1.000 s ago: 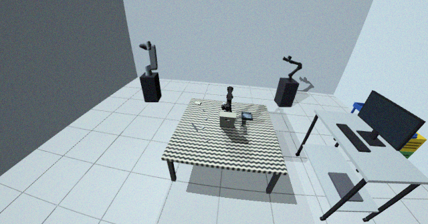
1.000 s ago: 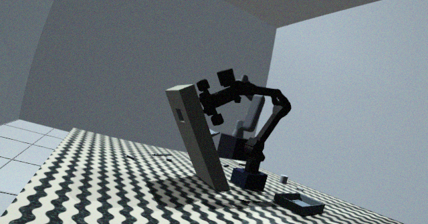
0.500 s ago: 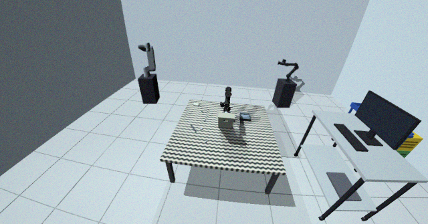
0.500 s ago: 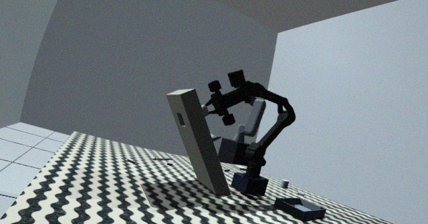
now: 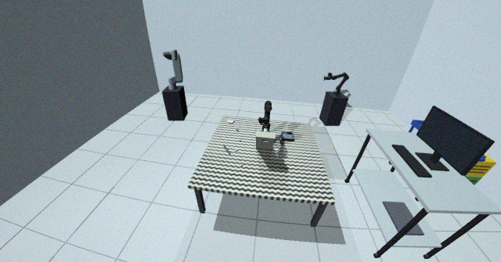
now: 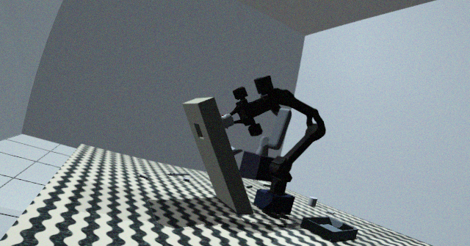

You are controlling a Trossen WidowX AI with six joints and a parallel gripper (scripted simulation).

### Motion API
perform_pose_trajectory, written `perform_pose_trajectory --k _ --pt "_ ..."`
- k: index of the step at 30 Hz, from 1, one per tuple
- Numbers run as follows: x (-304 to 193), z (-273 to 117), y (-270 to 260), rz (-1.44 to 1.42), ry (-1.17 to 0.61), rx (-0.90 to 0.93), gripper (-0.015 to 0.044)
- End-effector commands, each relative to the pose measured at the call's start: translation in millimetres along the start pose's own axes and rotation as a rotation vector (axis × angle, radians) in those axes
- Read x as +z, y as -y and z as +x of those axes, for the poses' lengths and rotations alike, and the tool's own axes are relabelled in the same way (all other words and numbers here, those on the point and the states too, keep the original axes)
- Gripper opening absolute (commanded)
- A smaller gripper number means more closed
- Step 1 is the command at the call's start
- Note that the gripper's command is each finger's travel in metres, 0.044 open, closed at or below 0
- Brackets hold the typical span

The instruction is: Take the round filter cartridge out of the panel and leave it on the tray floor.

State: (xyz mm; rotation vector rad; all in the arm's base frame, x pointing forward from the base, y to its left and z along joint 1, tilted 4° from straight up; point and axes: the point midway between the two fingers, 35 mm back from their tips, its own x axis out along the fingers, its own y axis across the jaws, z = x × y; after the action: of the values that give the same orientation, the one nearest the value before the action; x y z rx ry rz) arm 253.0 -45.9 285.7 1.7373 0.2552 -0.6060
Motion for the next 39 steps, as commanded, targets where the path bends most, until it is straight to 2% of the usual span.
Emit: perform_pose_trajectory --k 1,25,29,30,39 --pt "-0.9 -2.8 -2.1 -0.005 -0.006 0.014 0.0000" --pt "11.9 8.1 72.1 -0.005 -0.006 0.011 0.0000" --pt "11.7 7.6 67.5 0.000 0.000 0.001 0.0105" --pt "11.7 7.6 67.5 0.000 0.000 0.001 0.0115" --pt "11.7 7.6 67.5 0.000 0.000 0.001 0.0115"
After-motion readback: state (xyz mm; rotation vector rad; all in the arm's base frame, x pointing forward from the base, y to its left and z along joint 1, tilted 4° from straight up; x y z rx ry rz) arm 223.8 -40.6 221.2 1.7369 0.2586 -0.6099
